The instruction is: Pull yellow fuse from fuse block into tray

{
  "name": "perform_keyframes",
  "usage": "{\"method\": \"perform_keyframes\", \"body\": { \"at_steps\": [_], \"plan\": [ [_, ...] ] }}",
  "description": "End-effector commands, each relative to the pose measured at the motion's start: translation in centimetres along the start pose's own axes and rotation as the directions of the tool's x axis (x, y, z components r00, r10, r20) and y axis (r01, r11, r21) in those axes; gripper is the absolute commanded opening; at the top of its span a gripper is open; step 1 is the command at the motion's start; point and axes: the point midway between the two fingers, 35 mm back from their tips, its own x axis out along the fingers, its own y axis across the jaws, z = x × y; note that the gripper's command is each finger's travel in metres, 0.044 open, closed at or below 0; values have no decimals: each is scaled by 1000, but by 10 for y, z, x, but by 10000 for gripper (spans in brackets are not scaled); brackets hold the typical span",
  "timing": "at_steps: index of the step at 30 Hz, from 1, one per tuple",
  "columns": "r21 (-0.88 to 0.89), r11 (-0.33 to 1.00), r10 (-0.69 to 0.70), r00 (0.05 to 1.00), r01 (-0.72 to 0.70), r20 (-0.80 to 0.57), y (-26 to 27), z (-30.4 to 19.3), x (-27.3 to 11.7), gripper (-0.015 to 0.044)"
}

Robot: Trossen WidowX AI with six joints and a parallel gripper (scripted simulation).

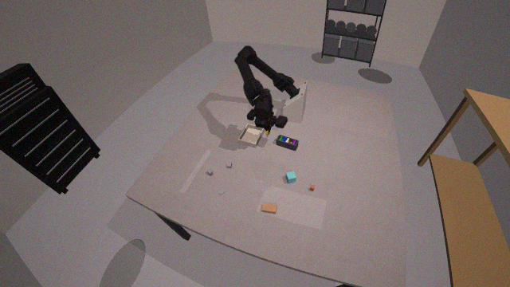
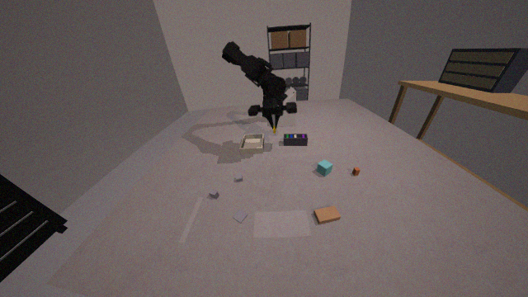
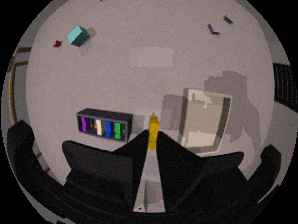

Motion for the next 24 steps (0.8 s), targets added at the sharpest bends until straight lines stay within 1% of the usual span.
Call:
{"method": "perform_keyframes", "body": {
  "at_steps": [1,12,19,24],
  "plan": [
    [-4,1000,-10,1000,10,-1,-34,0,0,0],
    [-2,999,-43,999,43,0,-106,-12,-3,0],
    [-2,999,-44,999,44,0,-107,-12,-3,0],
    [-2,999,-44,999,44,0,-107,-12,4,0]
  ]
}}
